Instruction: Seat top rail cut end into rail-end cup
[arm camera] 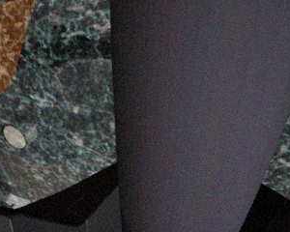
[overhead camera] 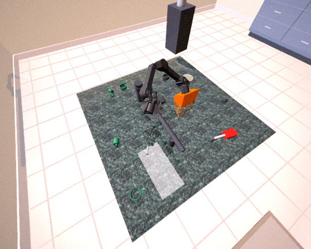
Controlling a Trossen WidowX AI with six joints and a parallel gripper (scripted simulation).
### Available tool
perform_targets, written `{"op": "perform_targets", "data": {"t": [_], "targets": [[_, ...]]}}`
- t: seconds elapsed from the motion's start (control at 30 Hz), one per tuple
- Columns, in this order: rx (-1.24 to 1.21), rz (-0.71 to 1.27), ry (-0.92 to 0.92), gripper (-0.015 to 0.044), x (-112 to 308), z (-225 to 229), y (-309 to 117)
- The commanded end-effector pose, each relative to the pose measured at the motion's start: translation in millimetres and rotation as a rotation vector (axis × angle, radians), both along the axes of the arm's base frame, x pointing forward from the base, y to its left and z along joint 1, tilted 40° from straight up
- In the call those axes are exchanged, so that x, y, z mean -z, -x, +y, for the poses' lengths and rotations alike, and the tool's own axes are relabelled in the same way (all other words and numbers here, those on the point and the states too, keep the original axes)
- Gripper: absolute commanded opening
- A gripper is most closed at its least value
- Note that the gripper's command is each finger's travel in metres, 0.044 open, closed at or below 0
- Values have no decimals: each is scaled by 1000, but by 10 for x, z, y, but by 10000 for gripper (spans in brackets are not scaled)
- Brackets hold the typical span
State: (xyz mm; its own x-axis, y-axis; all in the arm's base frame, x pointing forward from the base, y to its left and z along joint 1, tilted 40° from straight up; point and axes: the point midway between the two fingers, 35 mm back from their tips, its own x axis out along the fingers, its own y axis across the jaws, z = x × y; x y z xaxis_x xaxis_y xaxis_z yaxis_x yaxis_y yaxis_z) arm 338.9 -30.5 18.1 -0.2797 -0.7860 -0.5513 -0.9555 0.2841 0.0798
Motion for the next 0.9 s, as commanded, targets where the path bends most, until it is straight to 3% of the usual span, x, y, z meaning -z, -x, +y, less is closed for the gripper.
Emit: {"op": "perform_targets", "data": {"t": [0.0,0.87], "targets": [[-1,-4,0,0,-9,-1,-4],[-1,-4,0,0,4,82,-44]]}}
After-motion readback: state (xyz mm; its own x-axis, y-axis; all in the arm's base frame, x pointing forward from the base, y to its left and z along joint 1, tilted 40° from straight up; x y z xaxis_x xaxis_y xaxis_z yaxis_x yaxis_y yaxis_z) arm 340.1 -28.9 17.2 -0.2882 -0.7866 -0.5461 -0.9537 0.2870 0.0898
